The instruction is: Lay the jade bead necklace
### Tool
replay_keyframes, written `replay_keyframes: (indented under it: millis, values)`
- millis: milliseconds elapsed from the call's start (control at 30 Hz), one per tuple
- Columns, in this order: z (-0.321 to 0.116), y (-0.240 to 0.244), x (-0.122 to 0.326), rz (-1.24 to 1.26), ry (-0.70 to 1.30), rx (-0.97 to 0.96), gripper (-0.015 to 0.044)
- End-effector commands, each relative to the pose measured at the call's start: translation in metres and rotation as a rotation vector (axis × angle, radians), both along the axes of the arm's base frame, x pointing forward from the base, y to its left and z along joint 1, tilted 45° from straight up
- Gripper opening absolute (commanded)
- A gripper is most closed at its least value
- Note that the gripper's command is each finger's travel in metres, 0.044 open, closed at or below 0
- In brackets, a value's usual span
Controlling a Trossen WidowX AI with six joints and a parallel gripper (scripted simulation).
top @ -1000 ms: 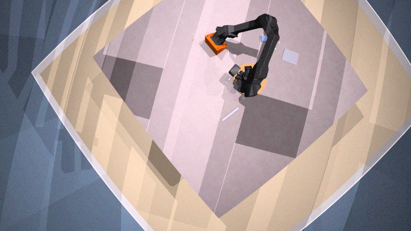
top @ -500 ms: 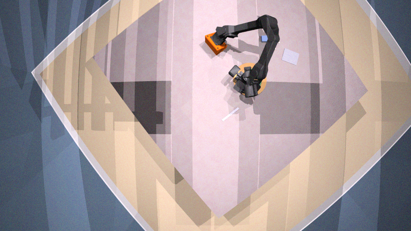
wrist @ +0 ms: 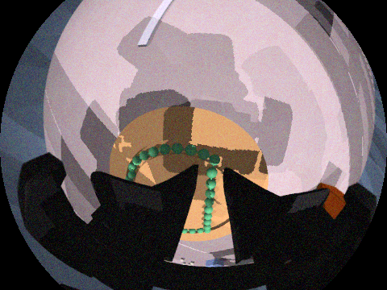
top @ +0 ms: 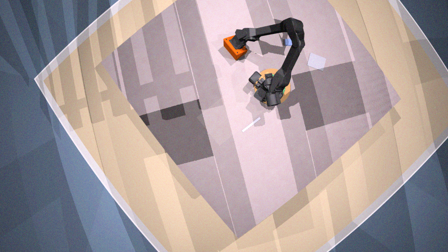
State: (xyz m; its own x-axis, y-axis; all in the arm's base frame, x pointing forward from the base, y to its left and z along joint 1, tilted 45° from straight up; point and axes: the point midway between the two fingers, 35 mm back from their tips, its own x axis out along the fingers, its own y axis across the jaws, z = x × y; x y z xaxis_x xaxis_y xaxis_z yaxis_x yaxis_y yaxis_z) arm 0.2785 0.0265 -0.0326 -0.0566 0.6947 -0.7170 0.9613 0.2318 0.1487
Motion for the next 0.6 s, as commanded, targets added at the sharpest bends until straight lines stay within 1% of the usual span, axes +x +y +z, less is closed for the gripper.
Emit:
replay_keyframes:
  millis: [0, 67, 567]
  values:
    - [0.0003, -0.0002, 0.0003, 0.000, -0.001, 0.000, 0.0041]
    - [0.0003, -0.0002, 0.0003, 0.000, -0.001, 0.000, 0.0000]
    - [0.0003, -0.0002, 0.0003, 0.000, -0.001, 0.000, 0.0000]
